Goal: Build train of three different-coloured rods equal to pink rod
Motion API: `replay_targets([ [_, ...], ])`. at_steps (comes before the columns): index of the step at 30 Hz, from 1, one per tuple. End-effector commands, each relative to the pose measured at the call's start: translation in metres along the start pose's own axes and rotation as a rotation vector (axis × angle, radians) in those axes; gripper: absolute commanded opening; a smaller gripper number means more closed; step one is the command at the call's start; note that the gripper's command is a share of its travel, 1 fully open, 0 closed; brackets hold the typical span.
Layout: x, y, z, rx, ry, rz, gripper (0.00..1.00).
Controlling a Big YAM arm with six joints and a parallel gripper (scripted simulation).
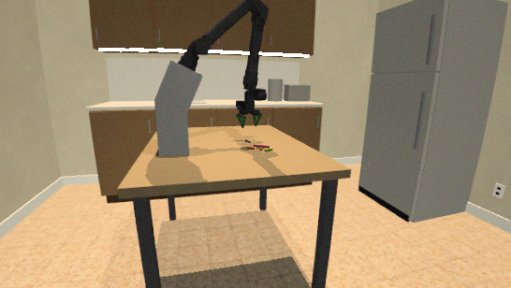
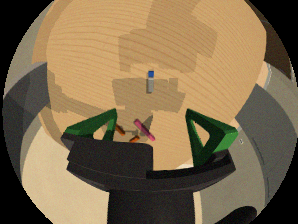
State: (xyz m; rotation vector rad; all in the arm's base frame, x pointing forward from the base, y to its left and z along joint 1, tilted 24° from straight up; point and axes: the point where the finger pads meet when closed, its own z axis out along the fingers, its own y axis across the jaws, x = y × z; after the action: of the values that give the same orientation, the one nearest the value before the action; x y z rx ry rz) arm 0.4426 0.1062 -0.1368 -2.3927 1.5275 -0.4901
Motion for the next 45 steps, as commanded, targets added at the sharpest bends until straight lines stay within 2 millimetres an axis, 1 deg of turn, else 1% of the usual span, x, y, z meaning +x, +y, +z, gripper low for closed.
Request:
replay_targets([
  [1, -0.006, -0.001, -0.004, -0.002, -0.005, -0.002, 1.0],
  [8, -0.005, -0.001, -0.004, -0.003, -0.005, 0.003, 1.0],
  [10, 0.007, 0.0, 0.001, -0.009, -0.001, 0.051, 1.0],
  [11, 0.011, 0.004, 0.005, -0.02, -0.004, 0.087, 1.0],
  [12, 0.018, 0.004, 0.006, -0.021, -0.004, 0.142, 1.0],
  [13, 0.018, 0.004, 0.006, -0.021, -0.004, 0.142, 1.0],
  [14, 0.028, 0.004, 0.008, -0.023, -0.003, 0.214, 1.0],
  [15, 0.028, 0.004, 0.008, -0.023, -0.003, 0.214, 1.0],
  [16, 0.03, -0.002, 0.004, -0.009, 0.001, 0.215, 1.0],
  [17, 0.03, -0.001, 0.001, -0.008, 0.001, 0.215, 1.0],
  [18, 0.04, 0.004, 0.01, -0.025, -0.003, 0.303, 1.0],
  [22, 0.04, 0.002, 0.009, -0.02, -0.002, 0.303, 1.0],
  [23, 0.054, 0.005, 0.013, -0.026, -0.003, 0.407, 1.0],
  [25, 0.054, 0.005, 0.013, -0.026, -0.002, 0.407, 1.0],
  [28, 0.053, 0.003, 0.007, -0.018, -0.001, 0.404, 1.0],
  [29, 0.07, 0.006, 0.015, -0.027, -0.002, 0.523, 1.0],
  [31, 0.07, 0.006, 0.015, -0.027, -0.001, 0.523, 1.0],
  [32, 0.073, -0.001, 0.01, -0.011, 0.002, 0.523, 1.0],
  [33, 0.073, -0.002, 0.008, -0.006, 0.002, 0.523, 1.0],
  [35, 0.068, 0.0, 0.008, -0.011, -0.002, 0.515, 1.0],
  [36, 0.087, 0.008, 0.017, -0.028, -0.001, 0.647, 1.0],
  [39, 0.087, 0.008, 0.017, -0.028, -0.001, 0.647, 1.0],
  [40, 0.092, -0.004, 0.008, 0.002, 0.004, 0.647, 1.0],
  [42, 0.088, -0.001, 0.007, -0.004, 0.001, 0.641, 1.0],
  [43, 0.106, 0.01, 0.019, -0.028, 0.0, 0.776, 1.0],
  [45, 0.106, 0.01, 0.019, -0.028, 0.001, 0.776, 1.0],
])
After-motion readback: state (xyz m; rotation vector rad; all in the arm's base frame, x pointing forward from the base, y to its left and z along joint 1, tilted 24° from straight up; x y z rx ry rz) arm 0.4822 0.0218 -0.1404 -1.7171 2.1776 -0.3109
